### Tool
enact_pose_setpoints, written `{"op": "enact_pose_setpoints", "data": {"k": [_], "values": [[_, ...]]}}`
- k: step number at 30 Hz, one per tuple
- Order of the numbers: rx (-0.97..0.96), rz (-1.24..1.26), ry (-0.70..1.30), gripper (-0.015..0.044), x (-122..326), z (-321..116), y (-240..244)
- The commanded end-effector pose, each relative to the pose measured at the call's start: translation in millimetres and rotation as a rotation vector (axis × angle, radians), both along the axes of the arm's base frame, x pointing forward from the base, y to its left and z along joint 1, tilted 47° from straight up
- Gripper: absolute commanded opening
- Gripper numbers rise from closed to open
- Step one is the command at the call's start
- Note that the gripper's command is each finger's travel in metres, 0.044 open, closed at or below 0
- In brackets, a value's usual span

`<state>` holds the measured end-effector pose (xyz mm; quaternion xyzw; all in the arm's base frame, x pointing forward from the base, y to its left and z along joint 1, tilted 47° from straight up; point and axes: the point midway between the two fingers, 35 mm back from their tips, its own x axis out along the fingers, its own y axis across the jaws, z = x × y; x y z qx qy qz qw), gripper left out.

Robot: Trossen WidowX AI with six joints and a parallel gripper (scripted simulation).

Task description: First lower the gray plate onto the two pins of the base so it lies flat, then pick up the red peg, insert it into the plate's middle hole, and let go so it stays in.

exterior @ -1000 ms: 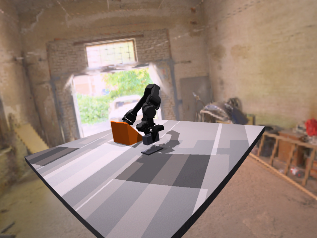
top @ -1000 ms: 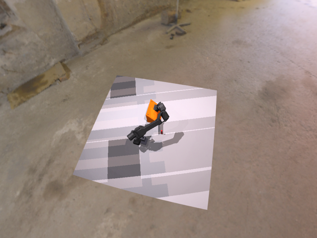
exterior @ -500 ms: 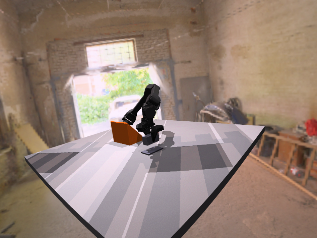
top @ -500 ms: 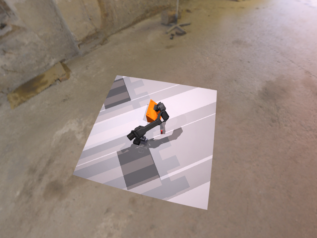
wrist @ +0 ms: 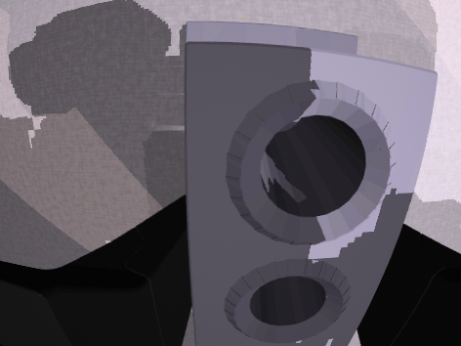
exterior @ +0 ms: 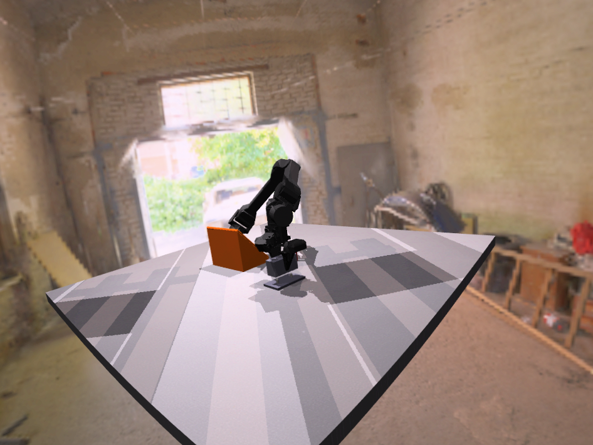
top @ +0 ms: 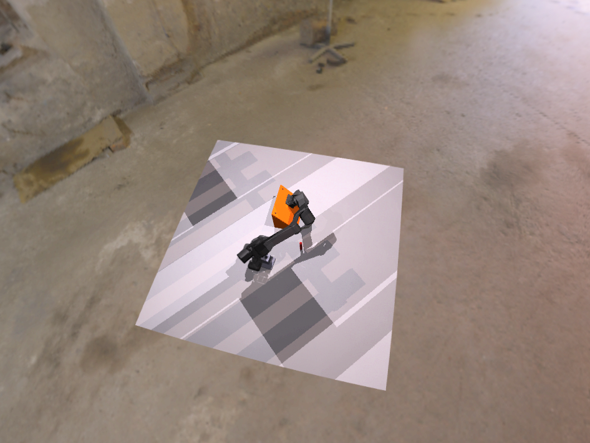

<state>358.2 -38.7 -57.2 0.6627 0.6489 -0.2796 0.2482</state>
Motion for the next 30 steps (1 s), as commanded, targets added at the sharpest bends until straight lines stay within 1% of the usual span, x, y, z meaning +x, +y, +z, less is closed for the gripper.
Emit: {"op": "enact_pose_setpoints", "data": {"k": [1,12,21,30], "values": [[0.007,-0.003,0.007,0.0000,-1,-4,6],[0.008,-0.003,0.006,0.0000,-1,-15,18],[0.001,0.001,-0.001,0.0000,0,-13,15],[0.001,0.001,-0.001,0.0236,0,-13,15]]}}
